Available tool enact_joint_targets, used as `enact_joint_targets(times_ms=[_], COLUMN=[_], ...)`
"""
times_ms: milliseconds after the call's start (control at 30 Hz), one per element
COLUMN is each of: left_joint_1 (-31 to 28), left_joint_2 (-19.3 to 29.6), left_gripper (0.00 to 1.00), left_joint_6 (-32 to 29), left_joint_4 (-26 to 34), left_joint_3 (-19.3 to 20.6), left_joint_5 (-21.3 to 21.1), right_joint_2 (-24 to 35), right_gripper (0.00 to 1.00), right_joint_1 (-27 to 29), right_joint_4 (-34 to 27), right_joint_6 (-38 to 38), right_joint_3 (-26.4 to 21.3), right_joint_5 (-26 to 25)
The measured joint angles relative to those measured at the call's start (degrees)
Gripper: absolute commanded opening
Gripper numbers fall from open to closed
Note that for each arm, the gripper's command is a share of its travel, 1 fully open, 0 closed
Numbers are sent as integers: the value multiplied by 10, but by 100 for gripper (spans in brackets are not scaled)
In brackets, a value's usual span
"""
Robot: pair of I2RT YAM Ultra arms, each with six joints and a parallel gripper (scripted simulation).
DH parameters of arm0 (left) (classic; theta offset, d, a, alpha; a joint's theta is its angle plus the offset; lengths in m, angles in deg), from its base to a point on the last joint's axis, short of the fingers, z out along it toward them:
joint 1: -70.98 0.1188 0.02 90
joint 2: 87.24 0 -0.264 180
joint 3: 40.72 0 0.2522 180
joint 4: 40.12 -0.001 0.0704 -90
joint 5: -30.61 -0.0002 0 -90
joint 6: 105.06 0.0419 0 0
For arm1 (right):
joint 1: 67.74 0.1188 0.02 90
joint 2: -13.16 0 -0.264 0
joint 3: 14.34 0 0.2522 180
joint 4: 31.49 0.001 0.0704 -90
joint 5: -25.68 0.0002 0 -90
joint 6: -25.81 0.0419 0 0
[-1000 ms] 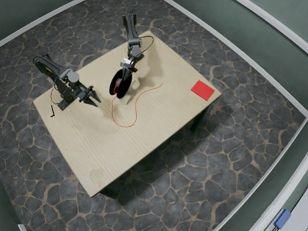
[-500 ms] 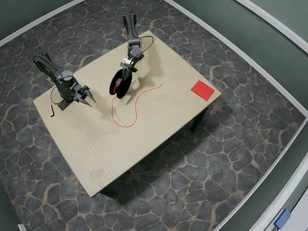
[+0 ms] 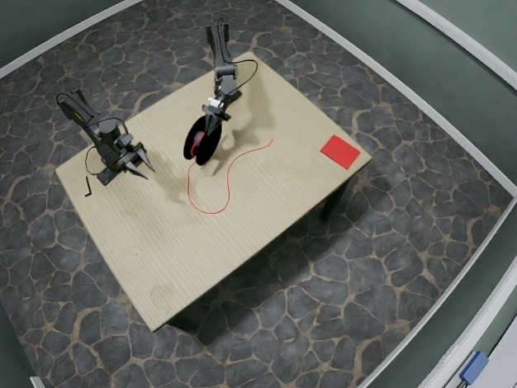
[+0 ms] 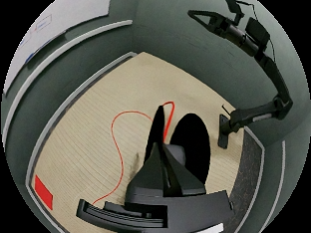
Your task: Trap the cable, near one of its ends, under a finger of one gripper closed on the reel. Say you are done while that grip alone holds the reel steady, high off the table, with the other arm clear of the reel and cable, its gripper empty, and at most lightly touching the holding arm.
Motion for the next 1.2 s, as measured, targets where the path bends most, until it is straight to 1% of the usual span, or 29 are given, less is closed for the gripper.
enact_joint_targets(times_ms=[300,667,1200], left_joint_1=[0,-2,-7], left_joint_2=[-1,-1,-10], left_gripper=[0,0,0], left_joint_6=[-3,-12,-37], left_joint_4=[-5,-19,-54], left_joint_3=[-6,-24,-79], left_joint_5=[7,20,53], right_joint_2=[7,9,9], right_gripper=[30,30,30], right_joint_1=[-5,-5,-5], right_joint_4=[-25,-34,-34], right_joint_6=[-33,-45,-47], right_joint_3=[-9,-9,-9], right_joint_5=[1,1,1])
